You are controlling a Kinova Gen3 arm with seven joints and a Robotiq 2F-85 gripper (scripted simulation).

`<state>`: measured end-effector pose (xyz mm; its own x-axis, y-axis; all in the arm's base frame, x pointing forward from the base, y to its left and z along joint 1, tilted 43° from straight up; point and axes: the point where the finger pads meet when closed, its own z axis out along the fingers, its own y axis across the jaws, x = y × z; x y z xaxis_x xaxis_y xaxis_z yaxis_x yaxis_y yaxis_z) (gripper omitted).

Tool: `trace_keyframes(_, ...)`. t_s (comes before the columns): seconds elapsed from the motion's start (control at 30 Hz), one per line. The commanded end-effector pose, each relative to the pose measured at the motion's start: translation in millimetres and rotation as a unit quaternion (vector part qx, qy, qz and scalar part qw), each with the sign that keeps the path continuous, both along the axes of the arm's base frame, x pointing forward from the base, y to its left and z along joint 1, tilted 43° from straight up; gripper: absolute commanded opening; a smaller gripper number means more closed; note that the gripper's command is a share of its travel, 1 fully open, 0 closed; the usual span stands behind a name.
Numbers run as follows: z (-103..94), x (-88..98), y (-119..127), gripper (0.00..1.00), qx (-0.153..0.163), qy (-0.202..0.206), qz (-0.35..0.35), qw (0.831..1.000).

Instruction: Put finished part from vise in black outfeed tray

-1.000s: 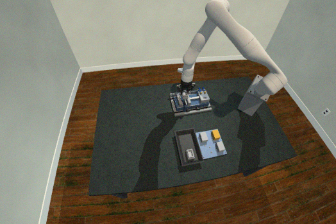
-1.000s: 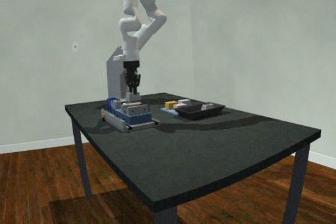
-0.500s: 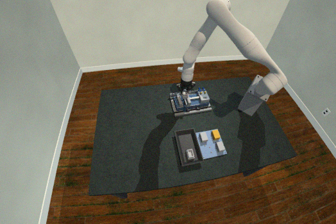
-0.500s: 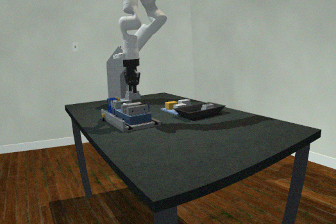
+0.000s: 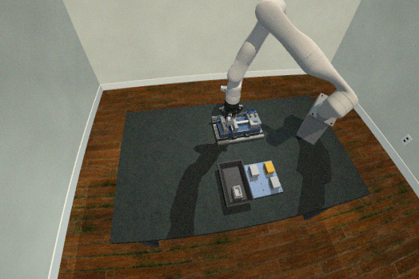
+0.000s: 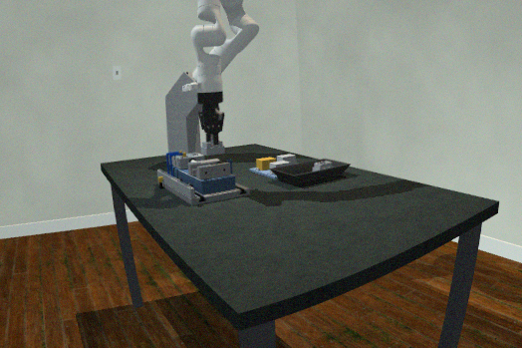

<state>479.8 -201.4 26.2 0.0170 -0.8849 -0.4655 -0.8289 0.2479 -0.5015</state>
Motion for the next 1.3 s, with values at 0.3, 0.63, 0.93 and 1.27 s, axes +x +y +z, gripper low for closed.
trace_keyframes(0.3, 34.2, 17.9, 42.5, 0.00, -0.008, 0.006, 0.005, 1.000)
trace_keyframes(0.63, 67.1, 30.0, 91.4, 0.00, -0.010, 0.009, 0.005, 1.000)
trace_keyframes(0.93, 103.9, 35.5, 151.8, 0.00, -0.008, 0.009, 0.003, 1.000)
trace_keyframes(1.27, 129.9, 33.3, 197.3, 0.00, -0.005, 0.005, 0.000, 1.000)
